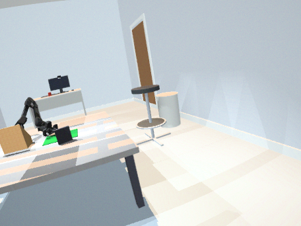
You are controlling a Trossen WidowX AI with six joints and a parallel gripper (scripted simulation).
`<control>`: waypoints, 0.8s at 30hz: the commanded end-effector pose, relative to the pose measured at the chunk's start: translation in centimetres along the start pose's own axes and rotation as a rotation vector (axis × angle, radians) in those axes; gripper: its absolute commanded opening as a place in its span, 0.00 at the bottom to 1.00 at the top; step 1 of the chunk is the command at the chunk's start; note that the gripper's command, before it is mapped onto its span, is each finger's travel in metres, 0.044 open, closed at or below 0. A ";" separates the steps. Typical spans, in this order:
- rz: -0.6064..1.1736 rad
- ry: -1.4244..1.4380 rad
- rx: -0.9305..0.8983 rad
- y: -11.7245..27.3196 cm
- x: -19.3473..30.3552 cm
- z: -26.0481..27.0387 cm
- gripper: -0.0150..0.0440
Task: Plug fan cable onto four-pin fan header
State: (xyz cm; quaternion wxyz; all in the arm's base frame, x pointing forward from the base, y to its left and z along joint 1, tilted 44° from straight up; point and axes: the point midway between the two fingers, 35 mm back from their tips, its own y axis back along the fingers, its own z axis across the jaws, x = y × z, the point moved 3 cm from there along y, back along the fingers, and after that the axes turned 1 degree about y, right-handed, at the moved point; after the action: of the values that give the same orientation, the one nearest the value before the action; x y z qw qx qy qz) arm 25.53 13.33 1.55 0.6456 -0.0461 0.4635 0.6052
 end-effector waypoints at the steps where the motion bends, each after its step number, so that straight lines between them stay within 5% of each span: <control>1: -0.004 -0.006 -0.001 -0.1 0.3 0.1 0.25; 24: 0.000 0.000 0.000 -0.1 0.7 0.0 0.25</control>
State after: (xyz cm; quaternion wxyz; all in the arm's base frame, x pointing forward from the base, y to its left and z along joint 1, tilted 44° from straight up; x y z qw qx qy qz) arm 25.56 13.85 1.03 0.6458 -0.0458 0.4632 0.6051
